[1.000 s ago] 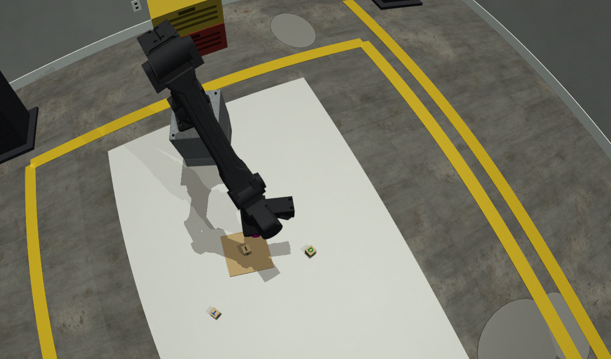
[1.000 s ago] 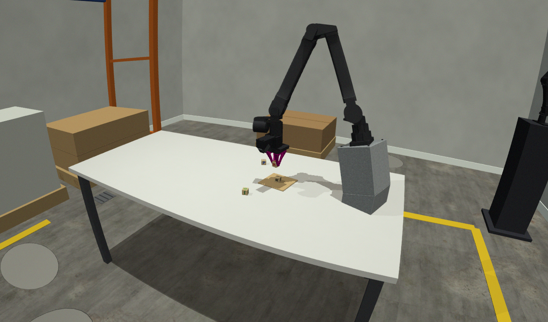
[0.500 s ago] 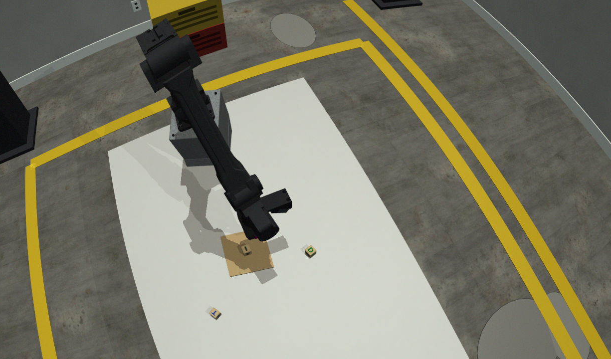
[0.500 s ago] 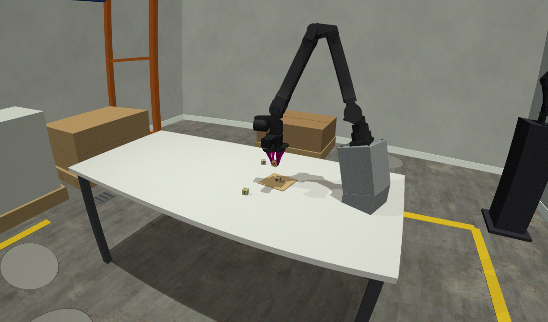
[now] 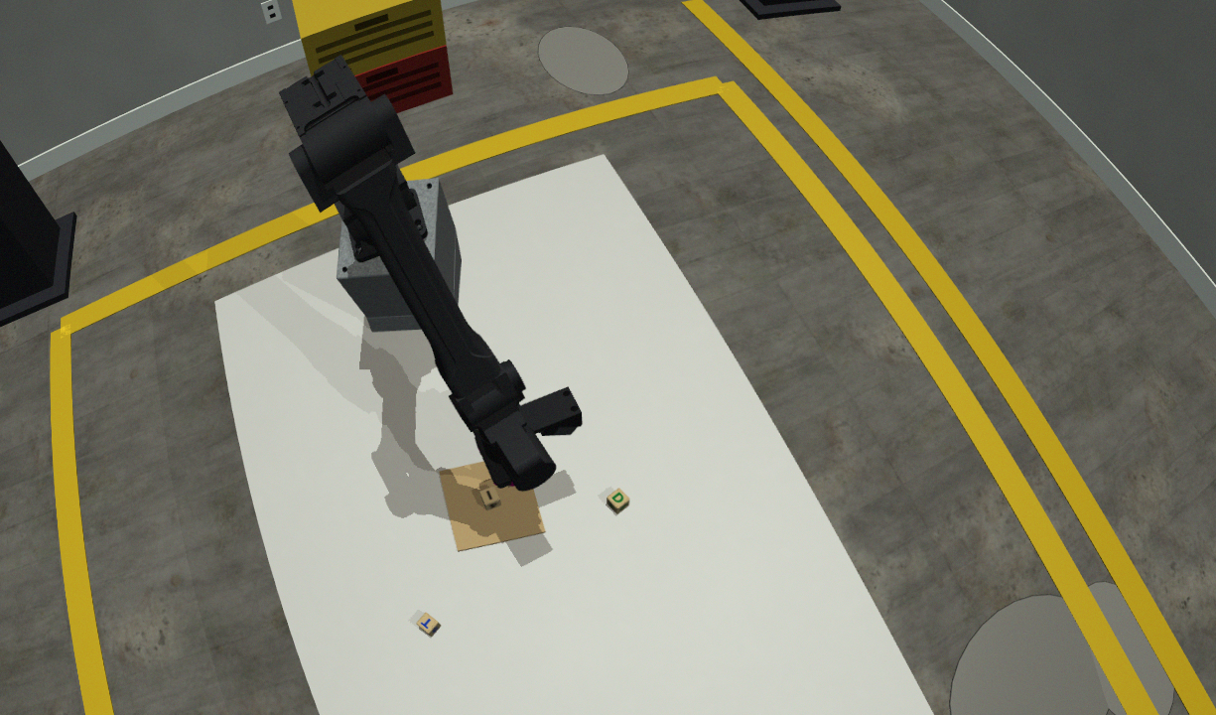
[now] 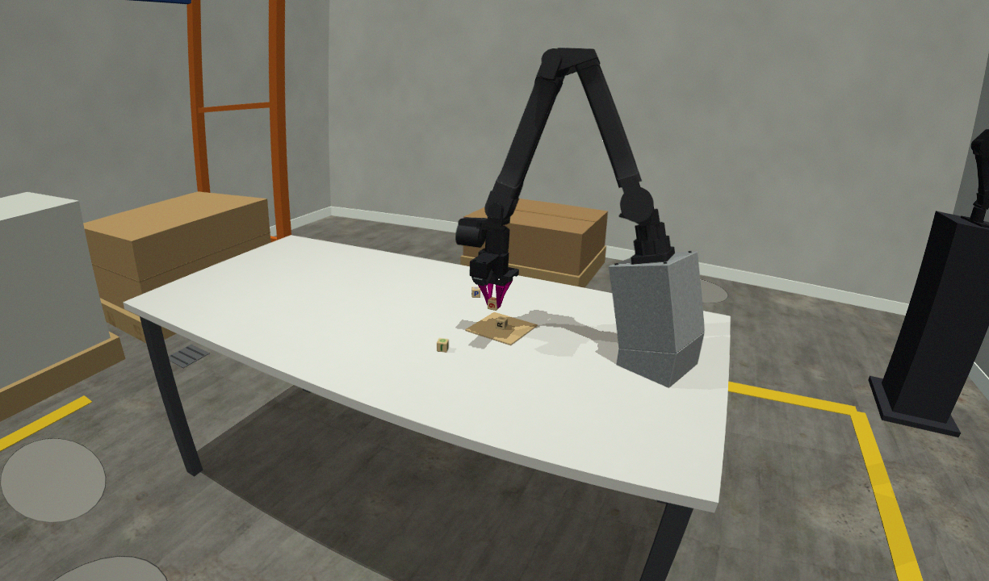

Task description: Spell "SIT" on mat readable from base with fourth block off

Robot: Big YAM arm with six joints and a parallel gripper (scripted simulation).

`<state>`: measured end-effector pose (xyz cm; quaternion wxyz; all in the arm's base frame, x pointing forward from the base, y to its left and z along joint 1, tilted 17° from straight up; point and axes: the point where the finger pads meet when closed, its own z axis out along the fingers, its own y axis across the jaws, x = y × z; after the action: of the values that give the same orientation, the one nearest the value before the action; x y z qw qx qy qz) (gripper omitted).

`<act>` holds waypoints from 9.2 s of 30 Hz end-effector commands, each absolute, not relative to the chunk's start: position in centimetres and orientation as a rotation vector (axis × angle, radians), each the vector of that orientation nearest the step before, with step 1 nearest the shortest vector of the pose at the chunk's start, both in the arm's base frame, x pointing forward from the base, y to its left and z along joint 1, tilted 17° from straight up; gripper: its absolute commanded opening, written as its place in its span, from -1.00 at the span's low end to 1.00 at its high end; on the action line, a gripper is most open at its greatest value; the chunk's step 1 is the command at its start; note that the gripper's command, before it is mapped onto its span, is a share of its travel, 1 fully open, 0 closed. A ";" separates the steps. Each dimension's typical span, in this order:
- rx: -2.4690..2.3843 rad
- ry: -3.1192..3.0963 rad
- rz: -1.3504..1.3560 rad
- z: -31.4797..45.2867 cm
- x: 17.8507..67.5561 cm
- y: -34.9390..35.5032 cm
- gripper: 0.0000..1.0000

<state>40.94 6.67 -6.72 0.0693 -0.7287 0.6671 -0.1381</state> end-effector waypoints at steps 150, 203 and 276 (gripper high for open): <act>-2.204 2.008 -0.409 -14.0 42.5 5.4 -0.41; -2.196 2.004 -0.411 -11.6 42.0 6.1 -0.07; -2.225 2.023 -0.385 -5.6 38.9 6.7 -0.07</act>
<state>39.84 6.46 -4.94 0.0673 -0.7310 0.6652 -0.1364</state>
